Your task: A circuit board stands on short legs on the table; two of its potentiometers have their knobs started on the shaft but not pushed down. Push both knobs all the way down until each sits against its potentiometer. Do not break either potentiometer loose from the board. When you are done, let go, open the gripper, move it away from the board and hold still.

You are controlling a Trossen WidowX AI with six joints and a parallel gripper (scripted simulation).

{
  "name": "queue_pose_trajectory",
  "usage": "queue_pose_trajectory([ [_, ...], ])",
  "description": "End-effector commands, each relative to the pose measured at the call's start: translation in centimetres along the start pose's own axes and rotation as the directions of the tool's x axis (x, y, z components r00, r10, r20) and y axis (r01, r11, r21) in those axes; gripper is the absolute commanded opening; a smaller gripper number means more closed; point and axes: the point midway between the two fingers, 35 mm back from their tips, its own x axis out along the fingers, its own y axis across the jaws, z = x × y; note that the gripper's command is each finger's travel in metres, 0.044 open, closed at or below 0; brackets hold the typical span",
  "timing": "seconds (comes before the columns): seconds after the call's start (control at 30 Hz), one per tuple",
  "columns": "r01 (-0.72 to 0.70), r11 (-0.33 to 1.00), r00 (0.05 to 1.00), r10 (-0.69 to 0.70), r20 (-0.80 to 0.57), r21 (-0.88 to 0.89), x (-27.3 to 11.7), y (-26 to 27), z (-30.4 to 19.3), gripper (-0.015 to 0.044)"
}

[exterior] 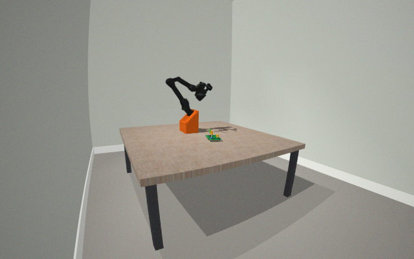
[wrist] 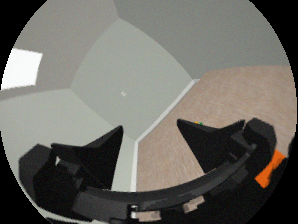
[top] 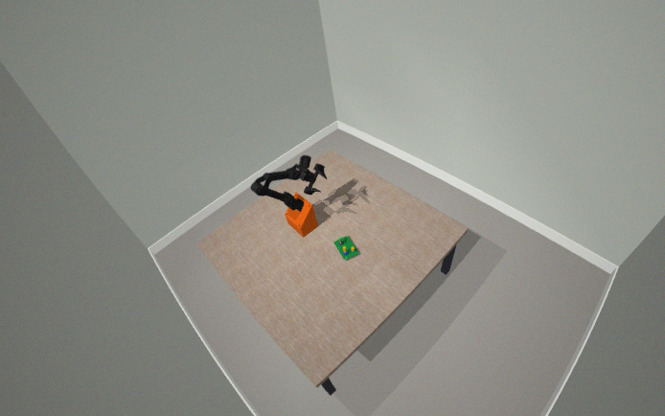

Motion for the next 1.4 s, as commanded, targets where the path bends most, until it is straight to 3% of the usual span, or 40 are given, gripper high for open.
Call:
queue_pose_trajectory([
  [0.0, 0.002, 1.000, 1.000, -0.002, -0.001, -0.001, 0.0, 0.0, 0.0, 0.0374],
  [0.47, 0.200, 0.955, 0.951, -0.243, -0.192, -0.218, 6.1, -1.4, -2.7, 0.0006],
  [0.9, 0.332, 0.856, 0.770, -0.489, -0.410, -0.397, 11.6, -5.3, -6.2, 0.0000],
  [1.37, 0.404, 0.721, 0.421, -0.693, -0.585, -0.563, 16.1, -12.6, -9.2, 0.0000],
])
